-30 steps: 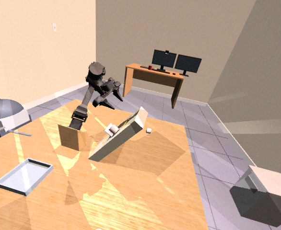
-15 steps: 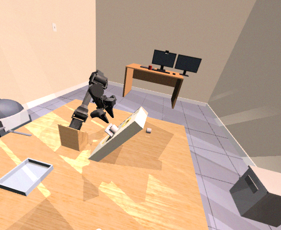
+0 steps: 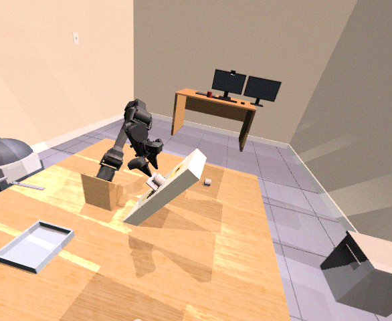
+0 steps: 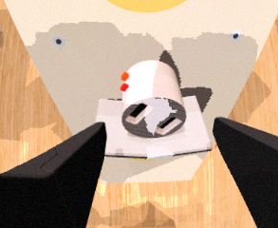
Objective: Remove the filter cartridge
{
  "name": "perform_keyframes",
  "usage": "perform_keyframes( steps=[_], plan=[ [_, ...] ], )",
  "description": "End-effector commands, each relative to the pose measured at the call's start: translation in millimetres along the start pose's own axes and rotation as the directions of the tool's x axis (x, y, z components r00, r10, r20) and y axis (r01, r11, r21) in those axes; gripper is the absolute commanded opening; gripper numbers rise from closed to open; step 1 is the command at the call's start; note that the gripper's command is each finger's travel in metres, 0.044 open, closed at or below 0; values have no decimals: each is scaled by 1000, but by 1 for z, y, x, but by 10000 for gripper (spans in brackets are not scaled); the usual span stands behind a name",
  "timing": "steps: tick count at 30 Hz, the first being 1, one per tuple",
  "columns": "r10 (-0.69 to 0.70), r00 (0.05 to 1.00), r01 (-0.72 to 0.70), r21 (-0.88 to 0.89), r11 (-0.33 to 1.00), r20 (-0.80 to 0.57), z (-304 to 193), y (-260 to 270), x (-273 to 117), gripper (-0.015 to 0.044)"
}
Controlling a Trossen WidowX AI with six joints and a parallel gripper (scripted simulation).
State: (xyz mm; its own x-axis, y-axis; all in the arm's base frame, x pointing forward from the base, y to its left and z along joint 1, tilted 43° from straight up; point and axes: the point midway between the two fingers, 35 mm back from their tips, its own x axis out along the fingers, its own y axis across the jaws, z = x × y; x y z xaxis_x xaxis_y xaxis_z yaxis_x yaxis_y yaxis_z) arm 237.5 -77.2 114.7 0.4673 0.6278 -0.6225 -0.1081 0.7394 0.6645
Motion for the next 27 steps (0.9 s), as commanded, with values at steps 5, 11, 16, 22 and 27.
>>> perform_keyframes(
  steps=[5, 11, 16, 22, 27],
  plan=[
    [1, 1000, -1, 3, 1000, -4, -1, 0, 15, 305],
    [2, 1000, -2, 3, 1000, -3, -1, 1, 25, 305],
    [4, 1000, -4, 2, 1000, -2, -2, 2, 33, 305],
    [6, 1000, -6, 2, 1000, -1, -2, 2, 38, 305],
    [1, 1000, -1, -3, 1000, -1, -1, 1, 34, 232]
  ],
)
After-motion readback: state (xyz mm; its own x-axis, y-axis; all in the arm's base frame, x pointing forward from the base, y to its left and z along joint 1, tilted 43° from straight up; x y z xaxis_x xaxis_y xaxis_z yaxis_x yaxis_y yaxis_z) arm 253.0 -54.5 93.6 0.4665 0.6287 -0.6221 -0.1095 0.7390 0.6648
